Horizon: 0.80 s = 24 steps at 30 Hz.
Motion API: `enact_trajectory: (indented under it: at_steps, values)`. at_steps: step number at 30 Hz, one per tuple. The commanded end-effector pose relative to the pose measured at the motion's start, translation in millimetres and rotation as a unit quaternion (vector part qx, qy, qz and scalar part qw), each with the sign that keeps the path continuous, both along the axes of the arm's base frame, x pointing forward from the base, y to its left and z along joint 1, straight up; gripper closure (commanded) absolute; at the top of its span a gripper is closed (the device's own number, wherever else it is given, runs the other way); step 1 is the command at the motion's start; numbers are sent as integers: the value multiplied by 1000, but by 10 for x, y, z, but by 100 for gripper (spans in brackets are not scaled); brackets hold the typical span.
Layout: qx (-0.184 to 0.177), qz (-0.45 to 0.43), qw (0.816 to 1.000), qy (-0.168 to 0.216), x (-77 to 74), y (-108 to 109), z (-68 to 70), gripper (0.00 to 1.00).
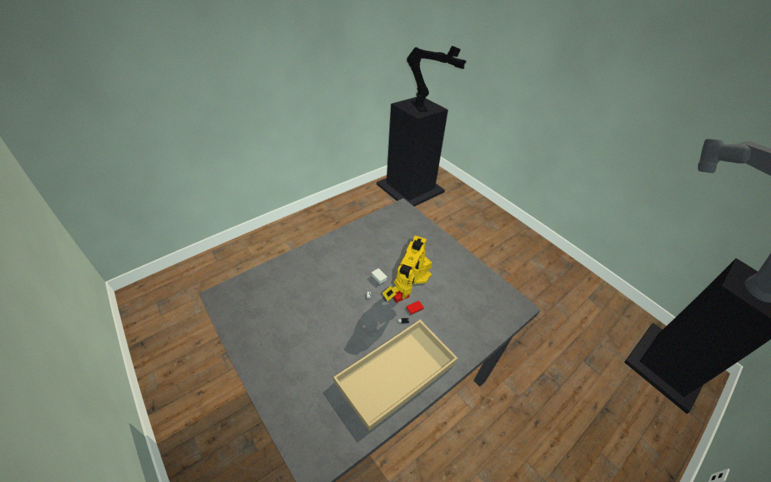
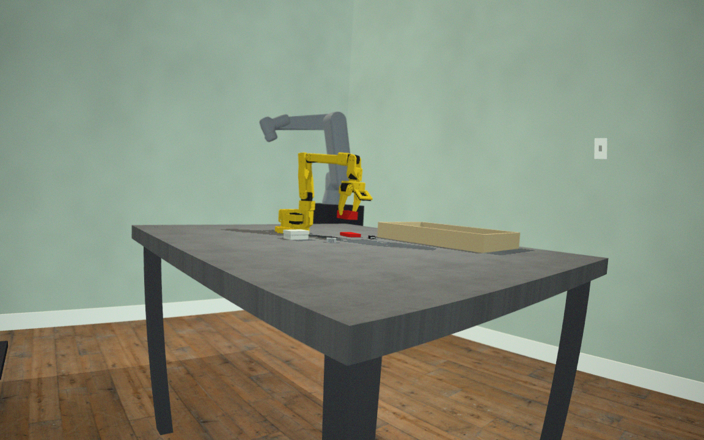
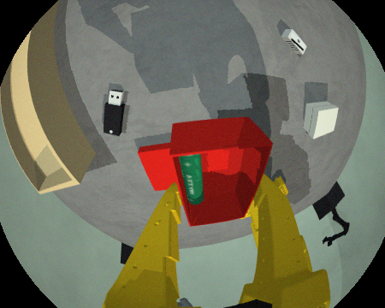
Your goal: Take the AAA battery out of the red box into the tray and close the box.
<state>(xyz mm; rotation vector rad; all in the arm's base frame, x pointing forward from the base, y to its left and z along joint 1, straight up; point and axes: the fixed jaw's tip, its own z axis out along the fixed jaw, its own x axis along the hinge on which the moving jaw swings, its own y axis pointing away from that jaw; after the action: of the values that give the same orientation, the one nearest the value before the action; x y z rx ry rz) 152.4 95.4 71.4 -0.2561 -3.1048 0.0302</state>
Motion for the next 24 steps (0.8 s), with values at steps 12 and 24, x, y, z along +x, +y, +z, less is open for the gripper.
enact_trajectory:
  at_steps: [12, 24]
  values:
    - [9, 1, 1000, -14, 44, 14, 54, 79]
    - [9, 1, 1000, -14, 21, 1, 3, 79]
